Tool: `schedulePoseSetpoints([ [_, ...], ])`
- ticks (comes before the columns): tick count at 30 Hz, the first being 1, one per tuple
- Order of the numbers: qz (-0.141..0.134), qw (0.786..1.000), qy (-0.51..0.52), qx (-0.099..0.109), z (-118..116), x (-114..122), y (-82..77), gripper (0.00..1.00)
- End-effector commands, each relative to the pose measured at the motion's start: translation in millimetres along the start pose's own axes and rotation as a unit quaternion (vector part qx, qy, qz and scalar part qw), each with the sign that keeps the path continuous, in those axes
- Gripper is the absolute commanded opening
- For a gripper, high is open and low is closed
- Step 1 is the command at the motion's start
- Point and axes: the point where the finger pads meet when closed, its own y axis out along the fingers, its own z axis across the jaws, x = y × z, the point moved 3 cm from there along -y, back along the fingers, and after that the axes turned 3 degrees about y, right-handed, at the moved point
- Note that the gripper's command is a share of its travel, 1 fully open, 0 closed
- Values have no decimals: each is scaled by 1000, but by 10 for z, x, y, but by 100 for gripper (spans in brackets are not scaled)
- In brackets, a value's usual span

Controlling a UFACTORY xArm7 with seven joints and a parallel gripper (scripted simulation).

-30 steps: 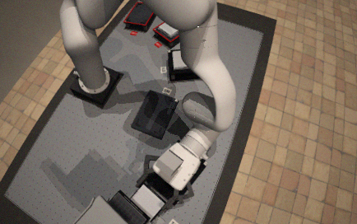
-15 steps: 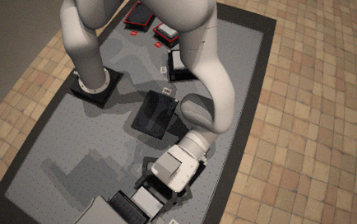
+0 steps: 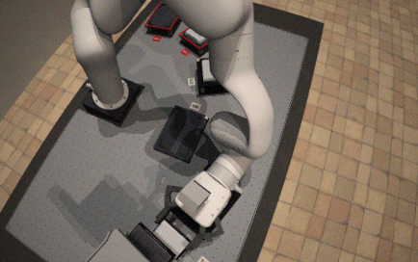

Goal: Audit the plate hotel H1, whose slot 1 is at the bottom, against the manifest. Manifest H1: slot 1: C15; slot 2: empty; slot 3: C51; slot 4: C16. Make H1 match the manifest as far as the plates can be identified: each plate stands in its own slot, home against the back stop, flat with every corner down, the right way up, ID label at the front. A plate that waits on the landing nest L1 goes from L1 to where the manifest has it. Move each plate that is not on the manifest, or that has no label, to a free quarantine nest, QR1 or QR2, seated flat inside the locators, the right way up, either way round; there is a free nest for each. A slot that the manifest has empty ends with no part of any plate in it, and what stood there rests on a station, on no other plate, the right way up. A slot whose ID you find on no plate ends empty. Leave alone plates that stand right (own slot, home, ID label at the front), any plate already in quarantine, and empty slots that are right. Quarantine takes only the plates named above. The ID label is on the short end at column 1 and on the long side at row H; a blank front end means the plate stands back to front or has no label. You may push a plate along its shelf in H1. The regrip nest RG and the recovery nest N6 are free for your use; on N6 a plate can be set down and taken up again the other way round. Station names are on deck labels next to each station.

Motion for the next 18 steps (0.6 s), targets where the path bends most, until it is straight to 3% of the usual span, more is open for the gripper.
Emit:
schedulePoseSetpoints([
  [1, 0, 1000, 1, 0, -6, -10, 22, 0],
  [18, 0, 1000, 1, 0, -6, -10, 97, 0],
])
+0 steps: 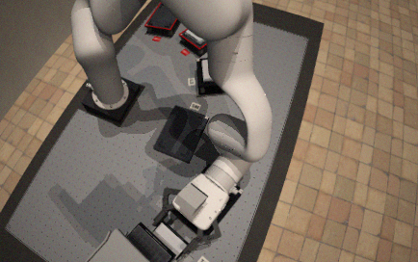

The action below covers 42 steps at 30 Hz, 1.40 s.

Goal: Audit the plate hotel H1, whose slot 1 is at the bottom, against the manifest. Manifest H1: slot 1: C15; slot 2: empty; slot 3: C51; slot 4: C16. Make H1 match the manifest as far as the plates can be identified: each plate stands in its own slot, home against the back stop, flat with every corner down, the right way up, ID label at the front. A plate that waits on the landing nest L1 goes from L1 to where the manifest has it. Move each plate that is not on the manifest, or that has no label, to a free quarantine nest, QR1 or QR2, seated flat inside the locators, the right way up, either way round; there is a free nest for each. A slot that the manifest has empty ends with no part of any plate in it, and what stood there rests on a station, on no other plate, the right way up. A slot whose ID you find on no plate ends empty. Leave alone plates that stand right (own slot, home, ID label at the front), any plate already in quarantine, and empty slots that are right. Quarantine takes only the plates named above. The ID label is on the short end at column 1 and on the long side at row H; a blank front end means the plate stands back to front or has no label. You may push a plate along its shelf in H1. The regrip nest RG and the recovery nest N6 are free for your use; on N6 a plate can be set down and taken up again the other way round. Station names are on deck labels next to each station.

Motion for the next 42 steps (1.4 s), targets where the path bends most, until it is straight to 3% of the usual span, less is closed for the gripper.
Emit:
schedulePoseSetpoints([
  [1, 0, 1000, 1, 0, -6, -10, 22, 0],
  [42, 0, 1000, 1, 0, -6, -8, 141, 0],
])
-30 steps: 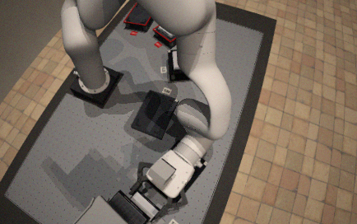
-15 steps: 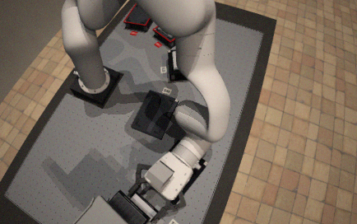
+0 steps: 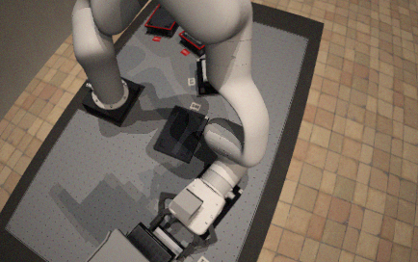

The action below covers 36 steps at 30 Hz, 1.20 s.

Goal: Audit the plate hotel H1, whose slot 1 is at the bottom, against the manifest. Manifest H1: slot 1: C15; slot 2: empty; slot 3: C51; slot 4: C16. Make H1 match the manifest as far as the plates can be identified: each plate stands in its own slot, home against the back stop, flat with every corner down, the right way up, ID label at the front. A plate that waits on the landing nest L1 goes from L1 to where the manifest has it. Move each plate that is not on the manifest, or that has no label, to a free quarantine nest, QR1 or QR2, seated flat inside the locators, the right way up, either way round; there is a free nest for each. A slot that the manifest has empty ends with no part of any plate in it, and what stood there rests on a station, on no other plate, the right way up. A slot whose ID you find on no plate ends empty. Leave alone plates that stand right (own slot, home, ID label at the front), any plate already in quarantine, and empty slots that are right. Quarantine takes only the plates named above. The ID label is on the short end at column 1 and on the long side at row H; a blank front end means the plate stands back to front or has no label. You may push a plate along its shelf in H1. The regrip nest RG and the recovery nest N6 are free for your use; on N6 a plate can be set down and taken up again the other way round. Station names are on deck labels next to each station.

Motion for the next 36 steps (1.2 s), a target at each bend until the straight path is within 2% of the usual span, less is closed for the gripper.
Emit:
schedulePoseSetpoints([
  [1, 0, 1000, 1, 1, -6, -7, 5, 0],
  [9, 0, 1000, 1, 0, -5, -2, 5, 0],
  [10, 0, 1000, 1, 0, -5, -2, 5, 100],
  [36, 0, 1000, 1, 1, -5, -2, 6, 100],
])
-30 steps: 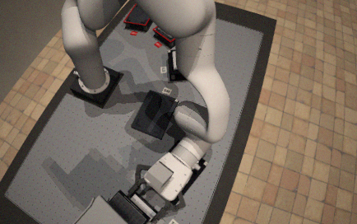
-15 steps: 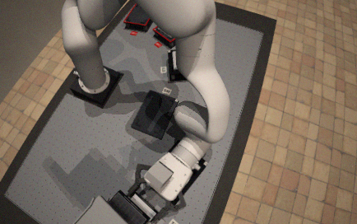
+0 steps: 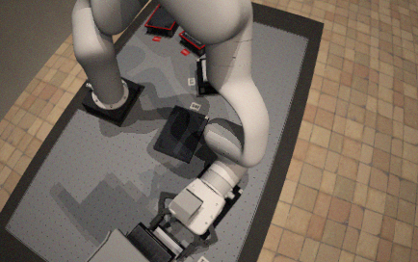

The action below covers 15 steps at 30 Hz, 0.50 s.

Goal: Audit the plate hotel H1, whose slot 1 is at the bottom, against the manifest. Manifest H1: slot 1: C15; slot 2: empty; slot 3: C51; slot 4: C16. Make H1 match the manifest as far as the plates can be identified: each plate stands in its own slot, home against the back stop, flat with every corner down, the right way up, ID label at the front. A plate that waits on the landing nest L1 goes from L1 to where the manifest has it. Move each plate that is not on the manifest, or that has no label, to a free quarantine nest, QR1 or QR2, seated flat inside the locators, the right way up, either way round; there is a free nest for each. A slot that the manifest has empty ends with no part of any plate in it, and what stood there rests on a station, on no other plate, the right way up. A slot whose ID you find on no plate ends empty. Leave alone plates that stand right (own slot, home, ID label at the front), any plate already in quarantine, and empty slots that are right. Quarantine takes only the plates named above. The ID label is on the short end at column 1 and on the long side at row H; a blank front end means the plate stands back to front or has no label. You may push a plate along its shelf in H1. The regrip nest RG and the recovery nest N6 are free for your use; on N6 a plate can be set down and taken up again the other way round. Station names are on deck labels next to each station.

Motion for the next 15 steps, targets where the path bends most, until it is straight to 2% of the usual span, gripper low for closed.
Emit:
schedulePoseSetpoints([
  [1, 0, 1000, 1, 0, -6, -10, 4, 100],
  [15, 0, 1000, 1, 0, -6, -9, -180, 100],
])
